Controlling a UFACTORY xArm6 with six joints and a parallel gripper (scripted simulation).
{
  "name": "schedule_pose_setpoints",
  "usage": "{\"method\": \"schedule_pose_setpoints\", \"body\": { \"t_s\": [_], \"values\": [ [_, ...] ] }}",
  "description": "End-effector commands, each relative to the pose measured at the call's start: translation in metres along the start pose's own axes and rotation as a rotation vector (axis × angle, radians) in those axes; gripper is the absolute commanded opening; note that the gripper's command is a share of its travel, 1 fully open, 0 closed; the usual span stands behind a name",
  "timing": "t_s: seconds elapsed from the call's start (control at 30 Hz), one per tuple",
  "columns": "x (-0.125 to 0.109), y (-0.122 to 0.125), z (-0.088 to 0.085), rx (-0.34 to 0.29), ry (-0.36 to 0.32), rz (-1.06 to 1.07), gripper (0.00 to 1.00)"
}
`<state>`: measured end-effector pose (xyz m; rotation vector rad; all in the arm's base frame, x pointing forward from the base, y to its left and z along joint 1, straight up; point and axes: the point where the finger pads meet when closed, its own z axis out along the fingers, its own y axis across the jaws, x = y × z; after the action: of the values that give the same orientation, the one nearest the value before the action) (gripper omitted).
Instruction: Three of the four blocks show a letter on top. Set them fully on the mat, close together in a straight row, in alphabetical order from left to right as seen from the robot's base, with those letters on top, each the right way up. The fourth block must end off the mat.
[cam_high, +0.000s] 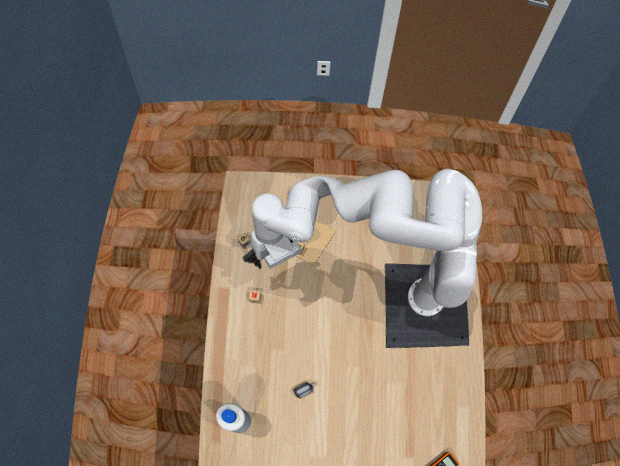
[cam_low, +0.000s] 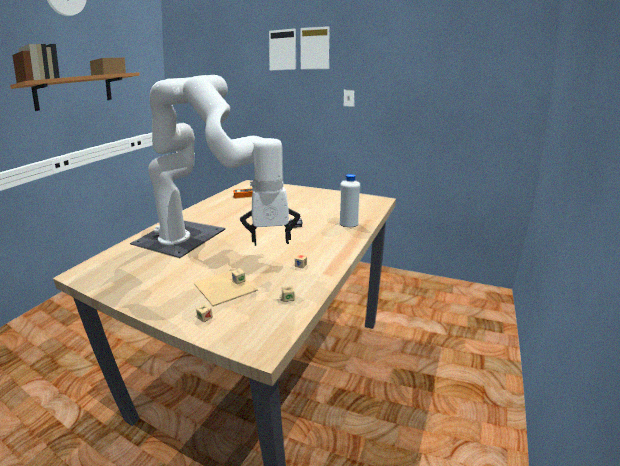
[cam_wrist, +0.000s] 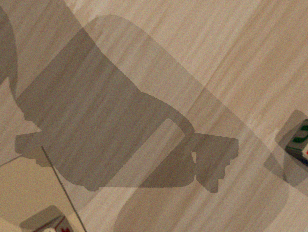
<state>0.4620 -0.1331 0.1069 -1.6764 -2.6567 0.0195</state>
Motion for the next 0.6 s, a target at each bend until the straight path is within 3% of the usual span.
{"method": "schedule_pose_setpoints", "body": {
  "t_s": [0.0,0.57],
  "values": [
    [0.004,0.015,-0.002,-0.007,0.002,-0.139,1.0],
    [0.024,0.055,0.001,-0.008,0.0,-0.561,1.0]
  ]
}}
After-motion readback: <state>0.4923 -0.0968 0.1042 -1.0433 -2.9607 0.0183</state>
